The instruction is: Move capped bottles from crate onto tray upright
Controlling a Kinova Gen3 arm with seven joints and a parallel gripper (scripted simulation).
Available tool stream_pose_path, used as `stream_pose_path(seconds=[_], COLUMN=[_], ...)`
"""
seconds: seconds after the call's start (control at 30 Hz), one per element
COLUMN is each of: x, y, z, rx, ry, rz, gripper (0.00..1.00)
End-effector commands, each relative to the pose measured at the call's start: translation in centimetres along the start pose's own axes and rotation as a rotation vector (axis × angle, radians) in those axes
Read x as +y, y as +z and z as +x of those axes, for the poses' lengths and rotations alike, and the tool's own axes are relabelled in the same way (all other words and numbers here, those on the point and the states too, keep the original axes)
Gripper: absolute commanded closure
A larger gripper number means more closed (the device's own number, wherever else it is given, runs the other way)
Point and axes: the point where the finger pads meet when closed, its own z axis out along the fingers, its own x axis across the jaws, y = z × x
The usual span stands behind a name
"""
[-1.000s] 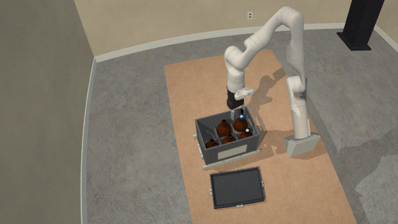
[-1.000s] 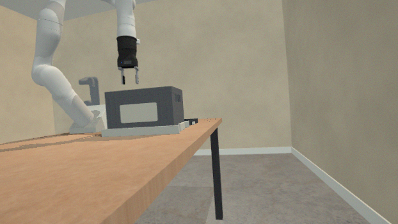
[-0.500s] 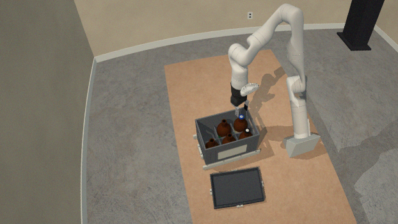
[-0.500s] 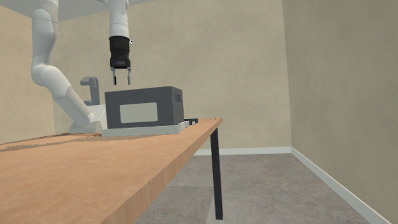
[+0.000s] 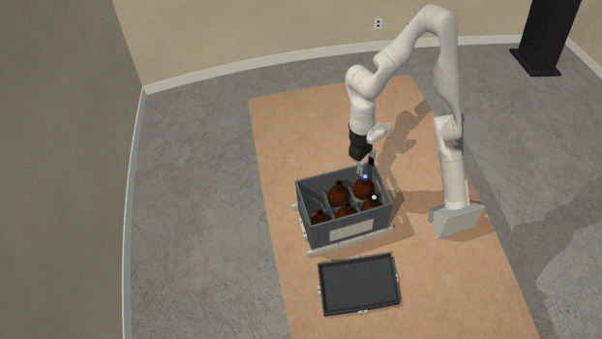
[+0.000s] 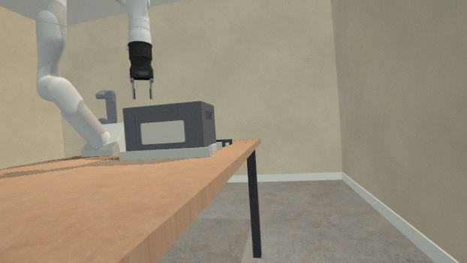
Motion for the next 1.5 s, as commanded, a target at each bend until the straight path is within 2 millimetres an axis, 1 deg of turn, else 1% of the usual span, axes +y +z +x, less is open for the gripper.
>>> stream_pose_path(seconds=[0.0, 0.4, 0.5, 1.03, 1.07, 1.47], x=[0.1, 0.4, 0.1, 0.4, 0.1, 0.2], y=[0.0, 0.0, 0.0, 0.0, 0.3, 2.4], z=[0.0, -0.3, -0.2, -0.3, -0.3, 0.0], rx=[0.002, 0.006, 0.009, 0.008, 0.009, 0.008], ry=[-0.033, -0.187, -0.176, -0.250, -0.239, -0.249], rz=[-0.001, 0.000, 0.001, 0.000, 0.005, 0.001], gripper=[0.00, 0.00, 0.00, 0.00, 0.00, 0.00])
